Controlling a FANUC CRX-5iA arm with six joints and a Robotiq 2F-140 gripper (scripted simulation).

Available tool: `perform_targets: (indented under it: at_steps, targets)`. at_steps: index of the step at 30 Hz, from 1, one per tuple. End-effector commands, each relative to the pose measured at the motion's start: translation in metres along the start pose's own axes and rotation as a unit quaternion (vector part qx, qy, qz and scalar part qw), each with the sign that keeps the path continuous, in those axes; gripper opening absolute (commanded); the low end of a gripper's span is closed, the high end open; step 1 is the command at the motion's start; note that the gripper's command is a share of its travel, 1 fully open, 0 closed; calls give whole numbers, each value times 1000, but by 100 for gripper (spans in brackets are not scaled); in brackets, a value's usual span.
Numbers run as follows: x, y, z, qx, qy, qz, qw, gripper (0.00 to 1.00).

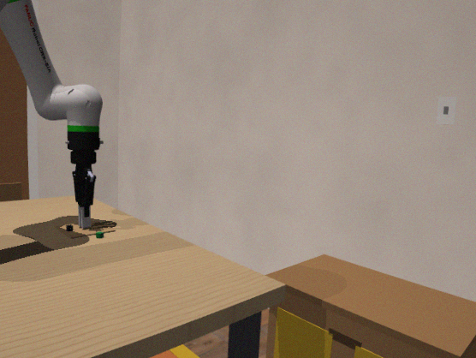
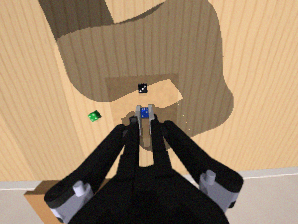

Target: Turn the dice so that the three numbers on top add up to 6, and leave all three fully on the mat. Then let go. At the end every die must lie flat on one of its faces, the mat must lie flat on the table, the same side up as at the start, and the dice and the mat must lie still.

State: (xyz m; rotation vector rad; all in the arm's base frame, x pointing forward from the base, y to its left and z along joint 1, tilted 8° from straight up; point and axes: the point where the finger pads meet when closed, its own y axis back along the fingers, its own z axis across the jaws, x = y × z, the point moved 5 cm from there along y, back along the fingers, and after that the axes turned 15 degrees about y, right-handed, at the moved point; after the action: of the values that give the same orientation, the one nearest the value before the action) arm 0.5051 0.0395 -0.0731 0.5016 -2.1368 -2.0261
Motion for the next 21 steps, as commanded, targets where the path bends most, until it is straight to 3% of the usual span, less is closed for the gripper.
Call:
perform_targets:
  at_steps: [1, 21]
  targets:
    - [0, 0, 0, 0, 0, 0, 1000, 7]
    - [0, -4, 0, 0, 0, 0, 1000, 7]
